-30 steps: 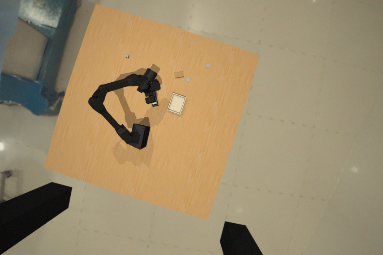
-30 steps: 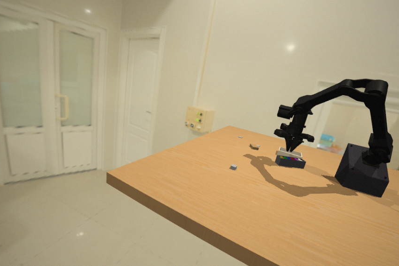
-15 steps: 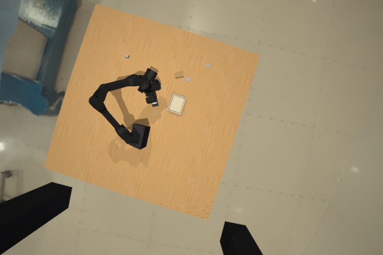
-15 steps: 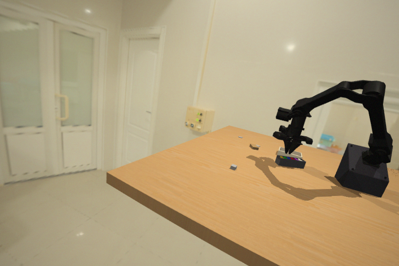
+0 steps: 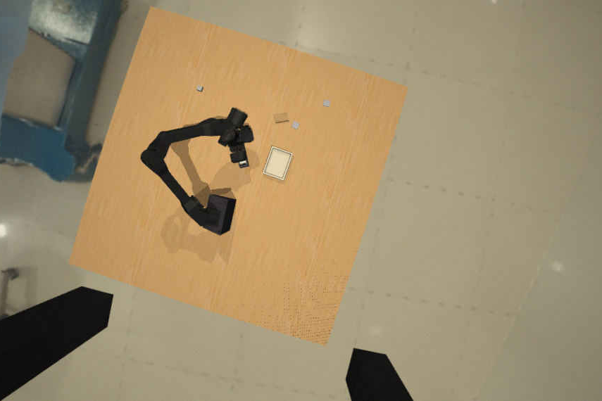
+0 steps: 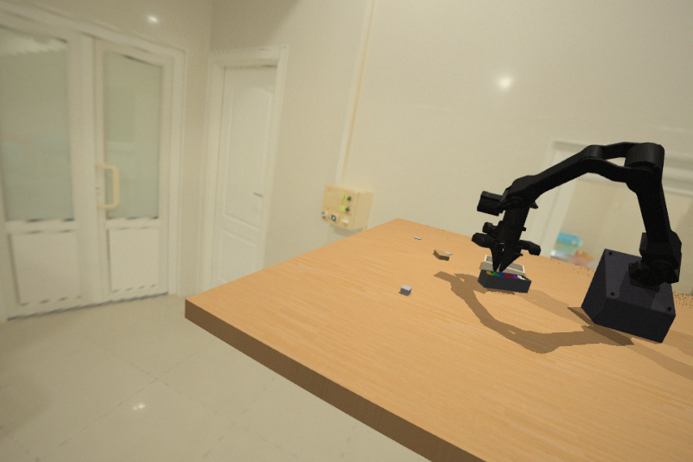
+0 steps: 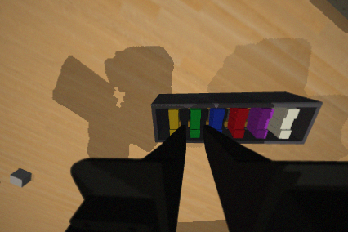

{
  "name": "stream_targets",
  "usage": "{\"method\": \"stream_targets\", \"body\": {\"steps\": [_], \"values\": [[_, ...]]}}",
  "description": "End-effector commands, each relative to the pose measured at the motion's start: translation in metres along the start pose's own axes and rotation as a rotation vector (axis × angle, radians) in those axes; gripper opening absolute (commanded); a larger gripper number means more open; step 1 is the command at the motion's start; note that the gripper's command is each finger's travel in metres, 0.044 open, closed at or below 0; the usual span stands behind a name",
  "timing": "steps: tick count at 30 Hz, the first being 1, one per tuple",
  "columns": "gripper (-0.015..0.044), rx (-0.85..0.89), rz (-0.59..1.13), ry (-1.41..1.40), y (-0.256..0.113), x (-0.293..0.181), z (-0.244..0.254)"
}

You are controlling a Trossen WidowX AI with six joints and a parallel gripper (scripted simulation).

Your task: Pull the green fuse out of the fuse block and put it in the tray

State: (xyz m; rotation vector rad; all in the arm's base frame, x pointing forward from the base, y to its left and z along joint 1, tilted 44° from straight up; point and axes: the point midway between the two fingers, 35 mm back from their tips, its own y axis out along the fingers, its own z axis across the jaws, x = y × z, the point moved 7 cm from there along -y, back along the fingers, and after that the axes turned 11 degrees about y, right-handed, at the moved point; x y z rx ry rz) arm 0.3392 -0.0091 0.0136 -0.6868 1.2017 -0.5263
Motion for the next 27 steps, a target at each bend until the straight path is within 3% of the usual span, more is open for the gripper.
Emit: {"method": "stream_targets", "body": {"steps": [1,27], "values": [[0.0074,-0.003,0.008,0.010,0.005,0.002,-0.001],[0.0074,-0.003,0.009,0.010,0.015,0.001,-0.002]]}}
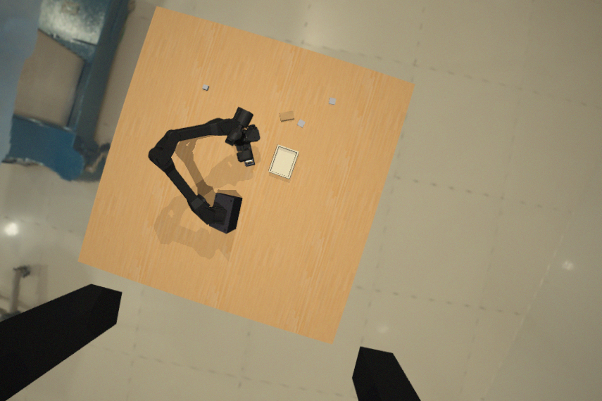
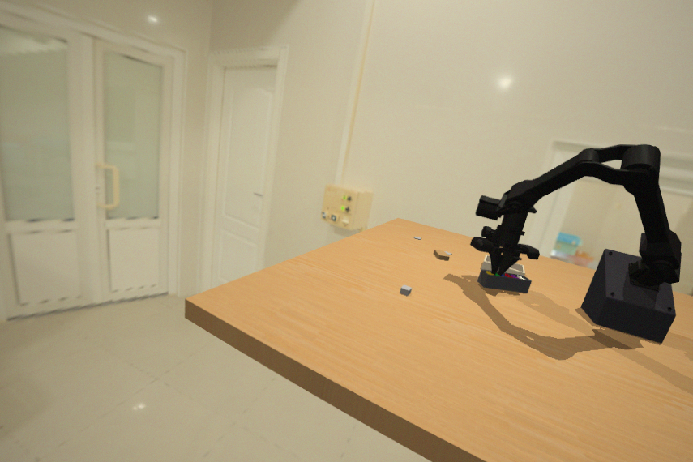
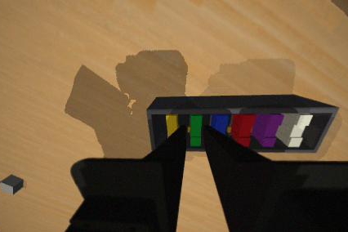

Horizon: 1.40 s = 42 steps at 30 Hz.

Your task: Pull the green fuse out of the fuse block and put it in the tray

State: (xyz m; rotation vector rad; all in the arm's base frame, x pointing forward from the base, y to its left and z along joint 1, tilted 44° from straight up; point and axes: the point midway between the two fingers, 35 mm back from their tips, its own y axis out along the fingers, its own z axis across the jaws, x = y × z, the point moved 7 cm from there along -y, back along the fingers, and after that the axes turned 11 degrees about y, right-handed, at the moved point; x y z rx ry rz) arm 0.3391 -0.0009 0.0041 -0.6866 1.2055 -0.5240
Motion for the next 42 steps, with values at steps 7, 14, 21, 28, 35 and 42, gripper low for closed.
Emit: {"method": "stream_targets", "body": {"steps": [7,14,21,28,35,42], "values": [[0.0054,-0.001,0.001,0.002,0.001,0.000,-0.001],[0.0007,-0.001,0.001,0.002,0.001,0.000,-0.001],[0.0000,-0.001,0.001,0.003,0.000,0.001,-0.001],[0.0000,-0.001,0.001,0.003,-0.004,0.001,0.000],[0.0000,-0.001,0.001,0.004,-0.007,0.001,0.000],[0.0000,-0.001,0.001,0.004,-0.011,0.001,0.000]]}}
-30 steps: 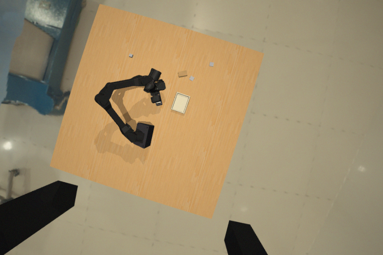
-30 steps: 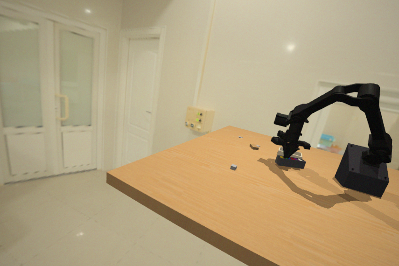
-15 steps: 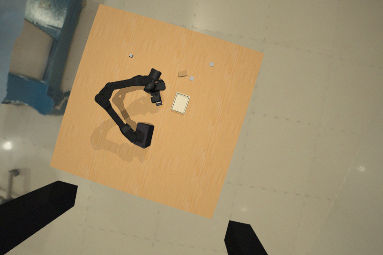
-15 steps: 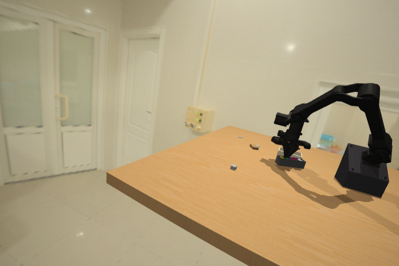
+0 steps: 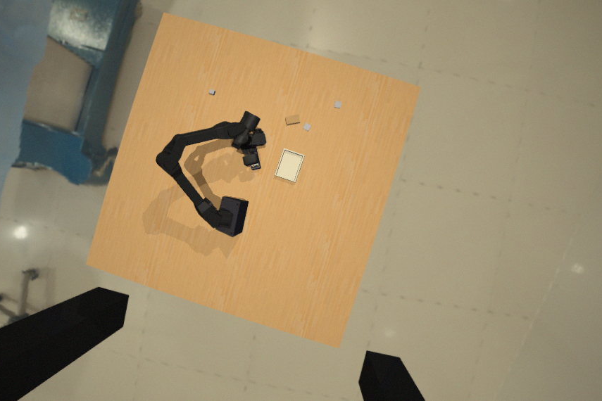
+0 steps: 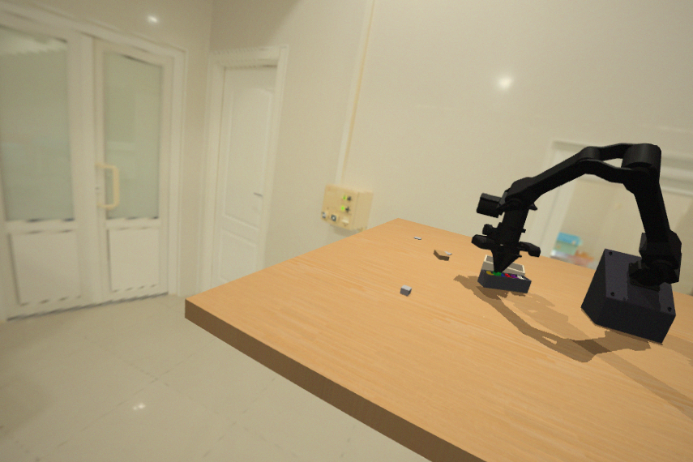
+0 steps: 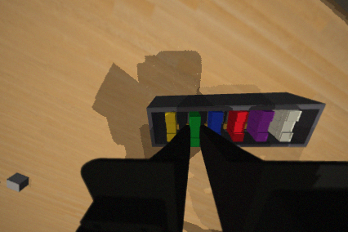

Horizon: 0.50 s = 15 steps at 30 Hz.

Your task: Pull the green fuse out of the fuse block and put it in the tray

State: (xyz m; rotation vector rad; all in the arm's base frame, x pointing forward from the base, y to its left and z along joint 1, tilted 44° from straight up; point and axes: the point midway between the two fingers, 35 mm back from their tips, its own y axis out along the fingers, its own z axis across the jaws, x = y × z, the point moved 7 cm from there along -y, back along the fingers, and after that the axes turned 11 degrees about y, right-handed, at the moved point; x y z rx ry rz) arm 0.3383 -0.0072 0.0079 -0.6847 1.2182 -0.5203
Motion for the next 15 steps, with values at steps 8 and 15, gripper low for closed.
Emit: {"method": "stream_targets", "body": {"steps": [8,15], "values": [[0.0000,0.003,-0.005,-0.005,-0.0075,-0.0005,0.0011],[0.0000,0.003,-0.005,-0.005,-0.0109,-0.0004,0.0011]]}}
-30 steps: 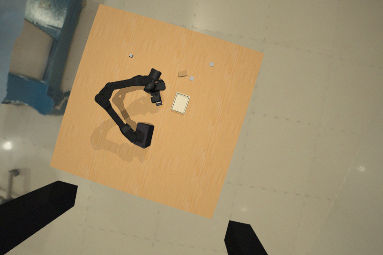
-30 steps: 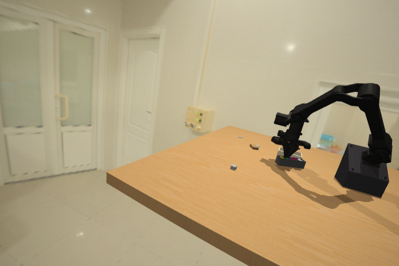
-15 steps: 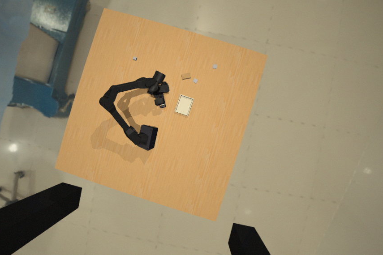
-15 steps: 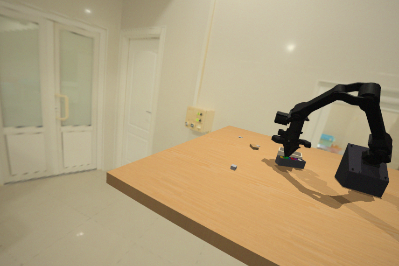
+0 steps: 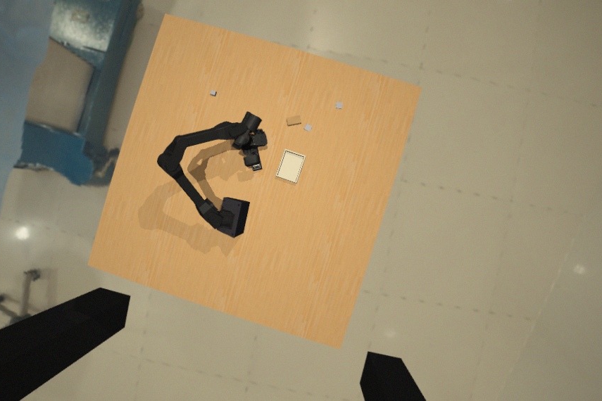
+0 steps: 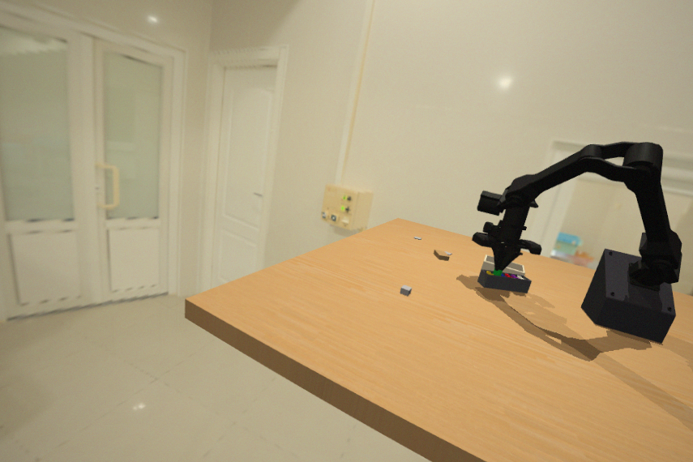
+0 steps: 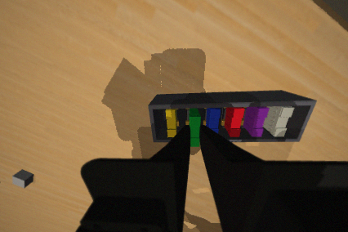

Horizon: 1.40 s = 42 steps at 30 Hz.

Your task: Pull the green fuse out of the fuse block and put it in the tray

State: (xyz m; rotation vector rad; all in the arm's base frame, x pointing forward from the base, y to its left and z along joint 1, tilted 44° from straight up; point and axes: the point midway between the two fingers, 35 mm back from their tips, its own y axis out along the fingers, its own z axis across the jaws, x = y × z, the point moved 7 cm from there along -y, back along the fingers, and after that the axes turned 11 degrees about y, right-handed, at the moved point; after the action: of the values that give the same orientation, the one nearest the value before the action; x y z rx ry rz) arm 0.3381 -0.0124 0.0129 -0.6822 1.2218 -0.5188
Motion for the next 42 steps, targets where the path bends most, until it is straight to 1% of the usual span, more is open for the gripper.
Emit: {"method": "stream_targets", "body": {"steps": [1,42], "values": [[0.0000,0.003,-0.008,-0.008,-0.004,-0.001,0.001],[0.0000,0.004,-0.005,-0.005,-0.024,-0.001,0.001]]}}
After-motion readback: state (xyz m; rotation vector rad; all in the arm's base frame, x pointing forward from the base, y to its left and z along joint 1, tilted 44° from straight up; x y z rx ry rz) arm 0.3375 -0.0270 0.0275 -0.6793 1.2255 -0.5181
